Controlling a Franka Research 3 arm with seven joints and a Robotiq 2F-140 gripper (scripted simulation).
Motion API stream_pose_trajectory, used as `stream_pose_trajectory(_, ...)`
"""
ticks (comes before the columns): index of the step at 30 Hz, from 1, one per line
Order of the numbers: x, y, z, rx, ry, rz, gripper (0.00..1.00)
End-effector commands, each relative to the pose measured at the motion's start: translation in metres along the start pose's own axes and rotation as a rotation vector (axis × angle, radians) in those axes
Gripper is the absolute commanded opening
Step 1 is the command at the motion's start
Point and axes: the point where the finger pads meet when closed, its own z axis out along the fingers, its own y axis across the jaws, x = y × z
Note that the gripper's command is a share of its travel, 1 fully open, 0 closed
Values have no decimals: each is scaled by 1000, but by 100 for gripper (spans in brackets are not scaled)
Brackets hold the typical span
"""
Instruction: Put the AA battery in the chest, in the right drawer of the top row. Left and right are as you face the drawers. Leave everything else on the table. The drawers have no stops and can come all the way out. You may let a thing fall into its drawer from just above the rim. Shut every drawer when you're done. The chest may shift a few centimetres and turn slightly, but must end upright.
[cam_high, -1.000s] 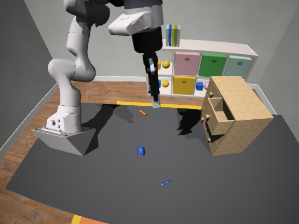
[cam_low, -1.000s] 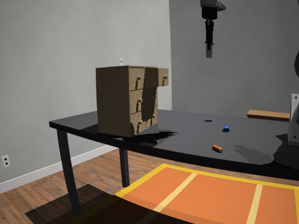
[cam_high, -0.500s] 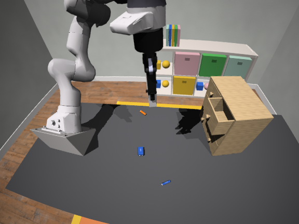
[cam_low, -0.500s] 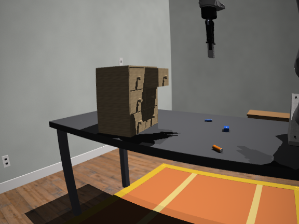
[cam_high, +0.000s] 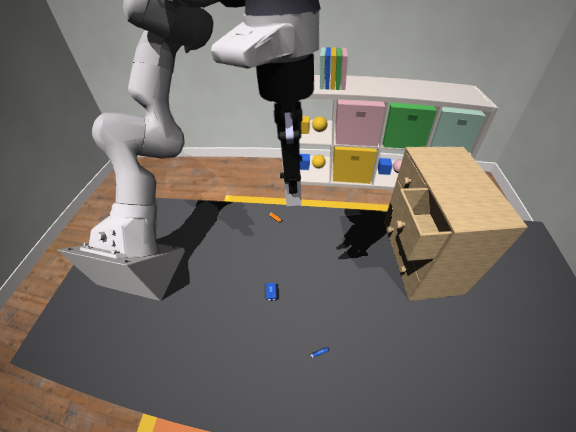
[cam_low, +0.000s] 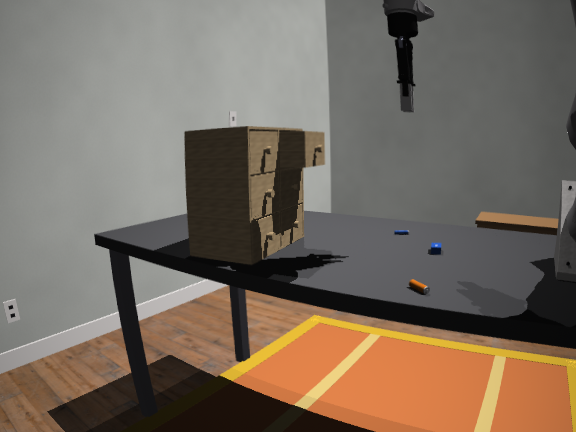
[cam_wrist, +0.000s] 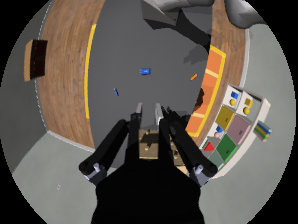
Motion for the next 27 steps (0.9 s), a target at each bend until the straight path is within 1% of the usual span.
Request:
stream_pose_trajectory(1,1,0,1,0,6,6,28)
stream_pose_trajectory(4,-1,1,1,0,0,-7,28)
stream_pose_trajectory(7,-7,15,11,-5,-4,-101,28)
stream_pose_trajectory(9,-7,15,11,-5,-4,-101,28)
stream_pose_trajectory(11,-15,36,26,-12,-10,-244,28)
stream_pose_trajectory(13,-15,36,26,-12,-10,-244,28)
stream_pose_trajectory(14,-18,43,31,-13,-12,-291,28)
stream_pose_trajectory(15,-18,43,31,-13,-12,-291,28)
stream_pose_trajectory(17,-20,50,37,-15,-14,-340,28)
stream_pose_trajectory(27,-24,64,47,-19,-18,-436,28)
